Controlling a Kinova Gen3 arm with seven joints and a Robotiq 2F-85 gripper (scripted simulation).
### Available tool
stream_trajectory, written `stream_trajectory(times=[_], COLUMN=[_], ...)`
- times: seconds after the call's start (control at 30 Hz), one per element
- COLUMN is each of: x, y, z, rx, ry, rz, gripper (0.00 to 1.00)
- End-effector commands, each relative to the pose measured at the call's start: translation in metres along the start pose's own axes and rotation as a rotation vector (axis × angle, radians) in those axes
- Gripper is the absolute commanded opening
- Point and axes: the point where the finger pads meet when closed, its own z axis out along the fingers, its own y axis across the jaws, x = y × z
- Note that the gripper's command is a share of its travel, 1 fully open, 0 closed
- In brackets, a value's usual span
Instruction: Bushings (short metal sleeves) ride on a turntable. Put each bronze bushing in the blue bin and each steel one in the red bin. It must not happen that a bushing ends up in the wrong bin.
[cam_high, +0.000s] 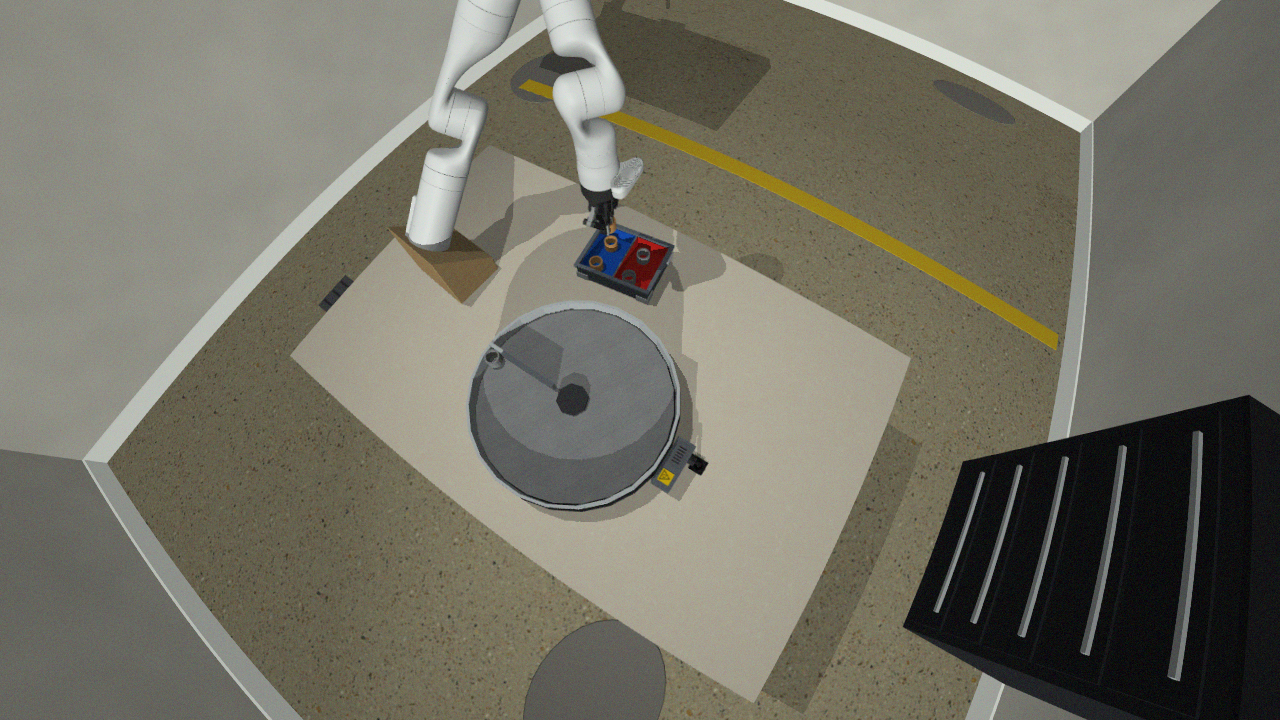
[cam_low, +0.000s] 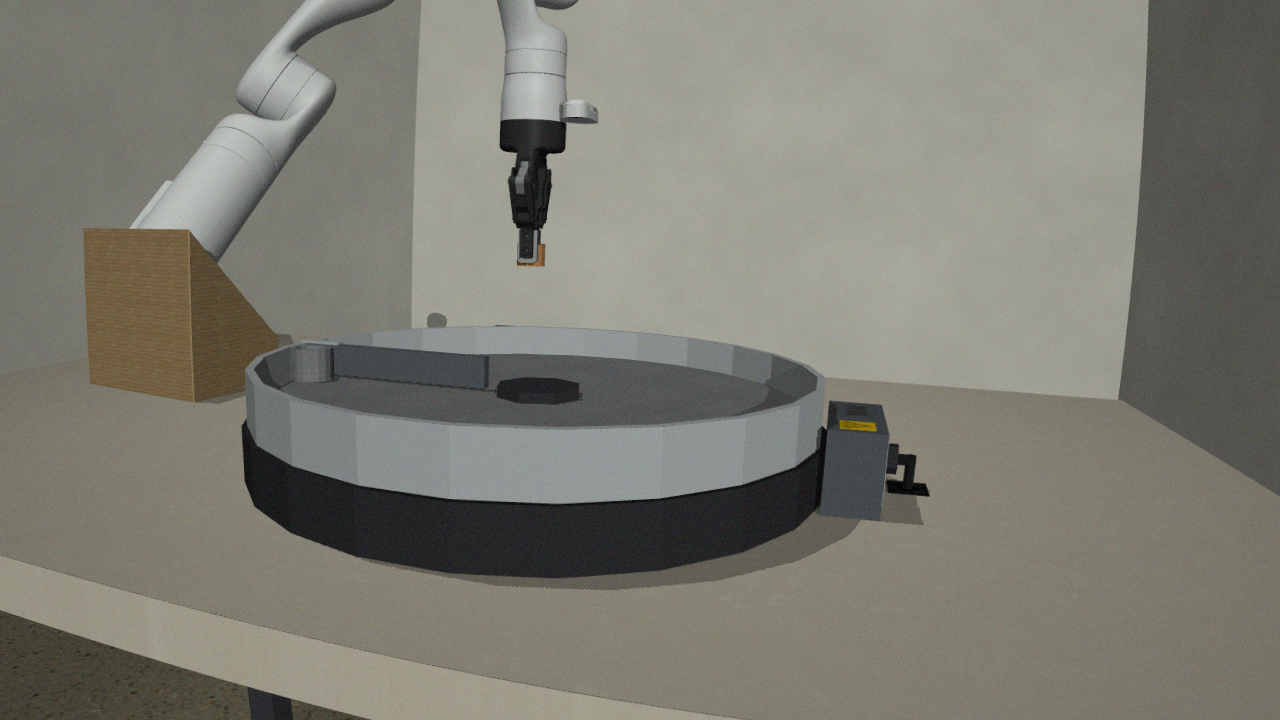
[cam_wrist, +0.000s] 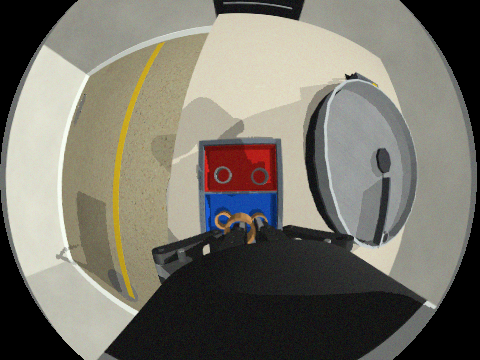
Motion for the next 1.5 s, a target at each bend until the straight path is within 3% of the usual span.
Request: stream_trajectory(times=[0.0,0.47,0.63,0.8,0.97,1.07,1.23,1.47], x=[0.002,0.002,0.002,0.002,0.002,0.002,0.002,0.002], y=[-0.003,-0.003,-0.003,-0.003,-0.003,-0.003,-0.002,-0.002], z=[-0.001,-0.001,0.025,0.025,0.050,0.050,0.076,0.076], rx=[-0.014,-0.013,-0.013,-0.013,-0.013,-0.013,-0.013,-0.013], ry=[0.000,0.000,0.000,0.000,0.000,0.000,0.000,0.000], rz=[-0.018,-0.018,-0.018,-0.018,-0.018,-0.018,-0.018,-0.018], gripper=[0.00,0.00,0.00,0.00,0.00,0.00,0.00,0.00])
